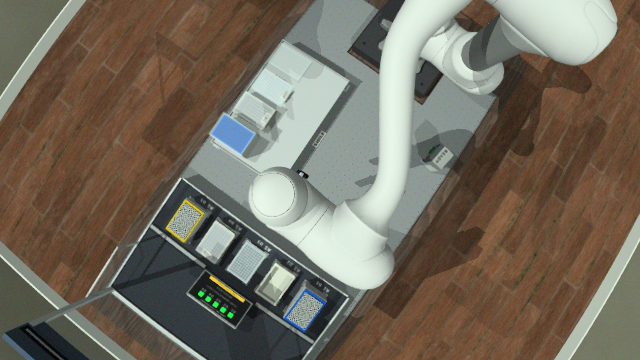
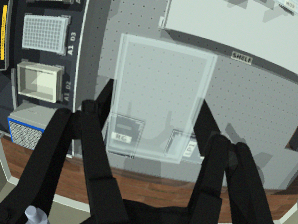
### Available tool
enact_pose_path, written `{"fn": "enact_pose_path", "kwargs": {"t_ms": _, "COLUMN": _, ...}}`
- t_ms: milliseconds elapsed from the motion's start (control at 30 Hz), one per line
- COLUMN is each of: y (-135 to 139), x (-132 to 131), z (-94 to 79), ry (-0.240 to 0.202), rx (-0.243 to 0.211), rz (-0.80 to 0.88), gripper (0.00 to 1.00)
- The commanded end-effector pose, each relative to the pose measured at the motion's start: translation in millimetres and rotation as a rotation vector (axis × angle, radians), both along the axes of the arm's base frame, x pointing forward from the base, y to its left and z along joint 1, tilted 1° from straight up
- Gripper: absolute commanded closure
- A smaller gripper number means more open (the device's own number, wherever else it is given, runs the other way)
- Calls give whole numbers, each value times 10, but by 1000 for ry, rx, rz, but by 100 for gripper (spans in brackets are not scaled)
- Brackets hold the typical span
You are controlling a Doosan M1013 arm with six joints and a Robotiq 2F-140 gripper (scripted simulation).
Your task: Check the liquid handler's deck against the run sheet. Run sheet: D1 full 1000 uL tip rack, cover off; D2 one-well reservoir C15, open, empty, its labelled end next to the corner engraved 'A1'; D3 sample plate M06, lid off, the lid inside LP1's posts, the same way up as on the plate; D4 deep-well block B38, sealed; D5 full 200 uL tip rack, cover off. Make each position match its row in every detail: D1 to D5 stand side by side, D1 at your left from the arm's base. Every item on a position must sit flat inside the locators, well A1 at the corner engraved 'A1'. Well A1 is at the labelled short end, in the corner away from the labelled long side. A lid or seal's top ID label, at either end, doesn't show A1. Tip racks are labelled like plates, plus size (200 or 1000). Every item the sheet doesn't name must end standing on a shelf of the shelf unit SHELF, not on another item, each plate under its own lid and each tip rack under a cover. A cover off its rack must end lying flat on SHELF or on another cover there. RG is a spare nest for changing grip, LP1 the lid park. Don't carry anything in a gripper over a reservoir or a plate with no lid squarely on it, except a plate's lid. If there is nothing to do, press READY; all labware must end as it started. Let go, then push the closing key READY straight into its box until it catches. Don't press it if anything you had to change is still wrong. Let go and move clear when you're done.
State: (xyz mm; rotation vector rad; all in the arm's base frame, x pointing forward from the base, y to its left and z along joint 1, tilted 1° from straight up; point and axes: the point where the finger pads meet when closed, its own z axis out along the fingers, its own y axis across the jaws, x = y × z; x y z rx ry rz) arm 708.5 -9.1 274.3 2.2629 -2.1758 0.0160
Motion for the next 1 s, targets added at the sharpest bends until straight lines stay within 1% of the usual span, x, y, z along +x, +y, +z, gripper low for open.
{"fn": "enact_pose_path", "kwargs": {"t_ms": 0, "y": 1, "x": -145, "z": 10, "ry": -2, "rx": 0, "rz": 0, "gripper": 90}}
{"fn": "enact_pose_path", "kwargs": {"t_ms": 167, "y": 2, "x": -395, "z": 8, "ry": -2, "rx": 0, "rz": 0, "gripper": 90}}
{"fn": "enact_pose_path", "kwargs": {"t_ms": 233, "y": 2, "x": -395, "z": 8, "ry": -2, "rx": 0, "rz": 0, "gripper": 90}}
{"fn": "enact_pose_path", "kwargs": {"t_ms": 333, "y": 2, "x": -543, "z": 7, "ry": -2, "rx": 0, "rz": 0, "gripper": 90}}
{"fn": "enact_pose_path", "kwargs": {"t_ms": 400, "y": 2, "x": -542, "z": 7, "ry": -2, "rx": 0, "rz": 0, "gripper": 90}}
{"fn": "enact_pose_path", "kwargs": {"t_ms": 733, "y": -498, "x": -544, "z": 11, "ry": -2, "rx": 0, "rz": 0, "gripper": 90}}
{"fn": "enact_pose_path", "kwargs": {"t_ms": 800, "y": -498, "x": -544, "z": 11, "ry": -2, "rx": 0, "rz": 0, "gripper": 90}}
{"fn": "enact_pose_path", "kwargs": {"t_ms": 967, "y": -748, "x": -545, "z": 14, "ry": -2, "rx": 0, "rz": 0, "gripper": 90}}
